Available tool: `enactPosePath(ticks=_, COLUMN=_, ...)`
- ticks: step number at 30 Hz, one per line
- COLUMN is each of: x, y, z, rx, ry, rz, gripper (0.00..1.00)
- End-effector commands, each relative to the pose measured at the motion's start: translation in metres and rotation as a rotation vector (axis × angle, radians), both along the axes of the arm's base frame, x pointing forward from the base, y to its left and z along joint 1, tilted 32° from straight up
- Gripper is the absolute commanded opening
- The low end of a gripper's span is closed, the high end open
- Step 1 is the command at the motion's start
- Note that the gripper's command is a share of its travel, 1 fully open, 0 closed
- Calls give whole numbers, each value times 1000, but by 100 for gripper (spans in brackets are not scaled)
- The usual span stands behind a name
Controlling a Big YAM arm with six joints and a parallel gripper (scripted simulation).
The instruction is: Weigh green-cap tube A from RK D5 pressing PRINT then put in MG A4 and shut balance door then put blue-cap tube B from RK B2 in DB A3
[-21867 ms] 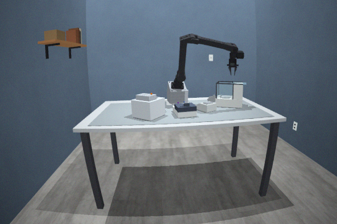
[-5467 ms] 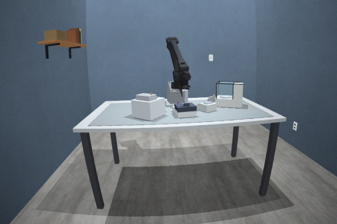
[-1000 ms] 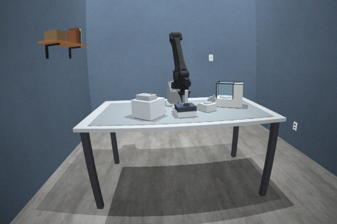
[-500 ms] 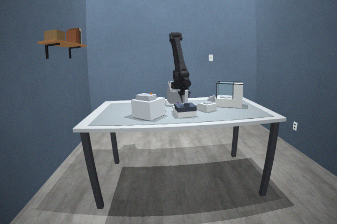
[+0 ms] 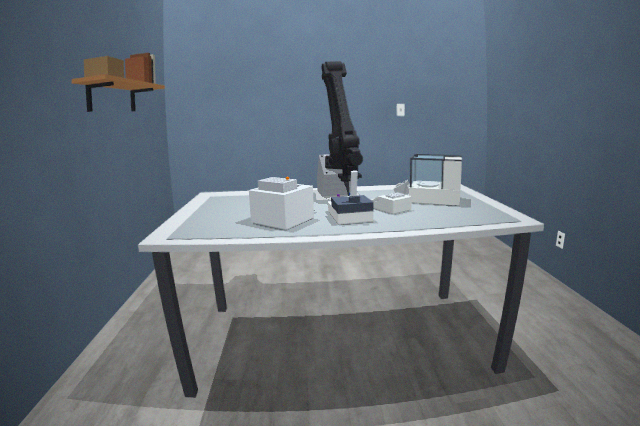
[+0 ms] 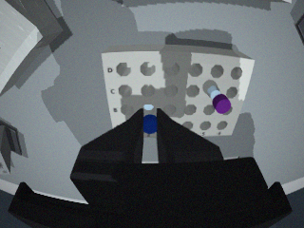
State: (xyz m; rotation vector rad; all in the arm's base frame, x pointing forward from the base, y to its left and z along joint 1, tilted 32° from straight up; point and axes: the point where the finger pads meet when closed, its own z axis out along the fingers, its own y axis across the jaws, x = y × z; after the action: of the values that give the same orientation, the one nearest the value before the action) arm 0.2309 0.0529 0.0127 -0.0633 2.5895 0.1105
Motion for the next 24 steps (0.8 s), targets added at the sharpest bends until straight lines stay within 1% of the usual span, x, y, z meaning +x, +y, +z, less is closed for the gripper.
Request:
enactPosePath(ticks=1, x=6, y=2, z=5, rx=4, ry=-13, rz=1, gripper=9)
enactPosePath(ticks=15, x=5, y=3, z=5, rx=4, ry=-13, rz=1, gripper=9)
enactPosePath(ticks=16, x=5, y=5, z=2, rx=6, ry=-9, rz=1, gripper=9)
enactPosePath(ticks=24, x=5, y=4, z=5, rx=4, ry=-13, rz=1, gripper=9)
